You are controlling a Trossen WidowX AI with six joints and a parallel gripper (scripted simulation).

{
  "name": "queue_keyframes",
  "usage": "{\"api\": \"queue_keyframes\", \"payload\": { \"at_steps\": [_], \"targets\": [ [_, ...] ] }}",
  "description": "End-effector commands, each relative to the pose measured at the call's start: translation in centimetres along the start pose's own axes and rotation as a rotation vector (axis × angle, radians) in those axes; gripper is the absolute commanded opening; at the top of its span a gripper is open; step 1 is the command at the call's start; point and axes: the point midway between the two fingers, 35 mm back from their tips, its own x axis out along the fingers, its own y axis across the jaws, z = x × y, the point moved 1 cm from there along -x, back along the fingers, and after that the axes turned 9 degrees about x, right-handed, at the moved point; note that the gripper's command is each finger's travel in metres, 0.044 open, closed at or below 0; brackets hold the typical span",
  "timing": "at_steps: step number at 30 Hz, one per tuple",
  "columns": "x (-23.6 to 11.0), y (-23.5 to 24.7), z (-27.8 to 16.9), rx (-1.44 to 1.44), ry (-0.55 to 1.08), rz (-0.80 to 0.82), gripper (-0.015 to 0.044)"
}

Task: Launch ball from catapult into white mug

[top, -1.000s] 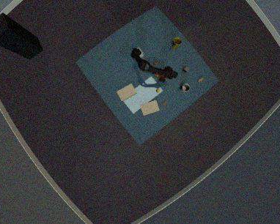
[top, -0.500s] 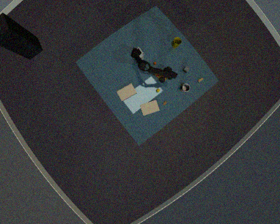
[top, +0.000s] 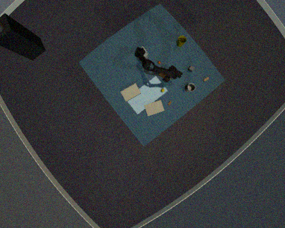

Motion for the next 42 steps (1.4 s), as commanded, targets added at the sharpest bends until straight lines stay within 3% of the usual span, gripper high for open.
{"api": "queue_keyframes", "payload": {
  "at_steps": [1, 42],
  "targets": [
    [-4.2, 0.3, 0.3, 0.005, -0.027, 0.008, 0.0000],
    [0.3, 0.3, 0.5, -0.005, -0.019, 0.006, 0.0000]
  ]
}}
